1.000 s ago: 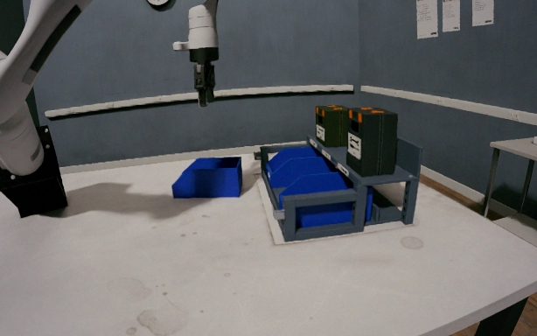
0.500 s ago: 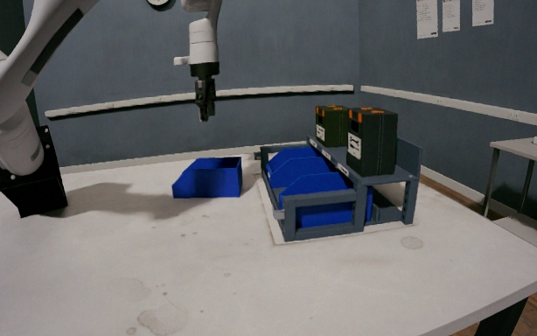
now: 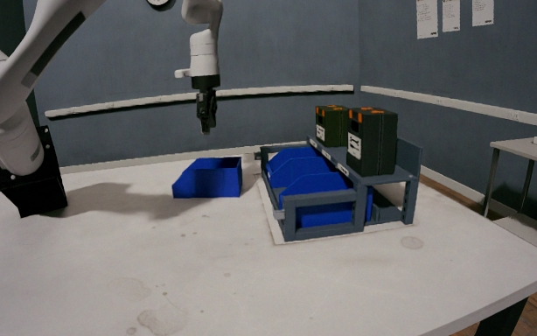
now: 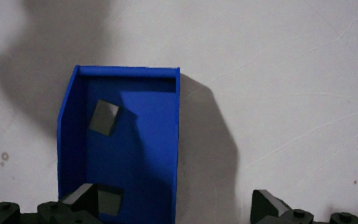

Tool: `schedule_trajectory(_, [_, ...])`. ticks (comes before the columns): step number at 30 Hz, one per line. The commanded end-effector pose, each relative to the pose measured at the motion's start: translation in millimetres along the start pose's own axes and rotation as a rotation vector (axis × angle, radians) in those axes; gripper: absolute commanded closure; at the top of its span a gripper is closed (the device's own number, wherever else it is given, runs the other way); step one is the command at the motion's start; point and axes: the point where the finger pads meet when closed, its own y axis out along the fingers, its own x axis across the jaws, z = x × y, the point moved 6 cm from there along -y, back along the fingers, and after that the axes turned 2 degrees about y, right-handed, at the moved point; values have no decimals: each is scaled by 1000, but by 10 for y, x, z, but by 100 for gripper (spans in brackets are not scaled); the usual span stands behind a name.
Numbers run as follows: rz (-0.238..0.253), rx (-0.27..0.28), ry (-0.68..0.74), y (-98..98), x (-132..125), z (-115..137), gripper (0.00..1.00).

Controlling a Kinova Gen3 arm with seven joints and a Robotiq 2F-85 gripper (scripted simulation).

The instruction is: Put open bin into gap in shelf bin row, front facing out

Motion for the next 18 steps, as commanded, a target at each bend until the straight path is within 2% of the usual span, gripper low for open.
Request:
schedule_trajectory(1, [-2, -1, 0, -46, 5, 0, 0])
schedule_trajectory(4, [-2, -1, 0, -105, 4, 0, 0])
schedule_trajectory(18, [-2, -1, 0, -125, 4, 0, 0])
